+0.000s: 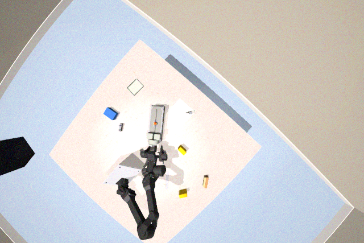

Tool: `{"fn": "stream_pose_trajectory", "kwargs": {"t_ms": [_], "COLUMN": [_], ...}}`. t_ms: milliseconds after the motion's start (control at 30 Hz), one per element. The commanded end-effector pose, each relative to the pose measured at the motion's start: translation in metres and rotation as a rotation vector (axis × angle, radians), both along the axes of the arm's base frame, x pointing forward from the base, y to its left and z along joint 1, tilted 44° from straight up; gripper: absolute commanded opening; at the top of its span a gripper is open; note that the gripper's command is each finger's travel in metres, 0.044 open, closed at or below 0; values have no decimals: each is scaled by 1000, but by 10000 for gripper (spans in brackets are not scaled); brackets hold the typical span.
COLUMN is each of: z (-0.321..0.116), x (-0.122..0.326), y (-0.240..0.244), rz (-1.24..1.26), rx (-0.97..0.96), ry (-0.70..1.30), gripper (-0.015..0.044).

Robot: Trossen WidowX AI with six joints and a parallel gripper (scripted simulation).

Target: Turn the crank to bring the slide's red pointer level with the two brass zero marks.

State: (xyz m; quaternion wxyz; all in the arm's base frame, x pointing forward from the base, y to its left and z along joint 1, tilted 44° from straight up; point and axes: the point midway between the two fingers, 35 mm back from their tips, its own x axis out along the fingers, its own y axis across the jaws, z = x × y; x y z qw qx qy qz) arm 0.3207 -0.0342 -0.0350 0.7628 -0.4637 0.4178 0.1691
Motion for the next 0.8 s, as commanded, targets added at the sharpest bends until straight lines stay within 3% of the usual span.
{"fn": "stream_pose_trajectory", "kwargs": {"t_ms": [0,467,767], "z": [7,39,83], "x": [1,-2,-3], "y": [6,38,86], "rz": [-1,-1,0], "rx": [1,3,8], "ry": [-5,-5,9], "gripper": [440,440,440]}}
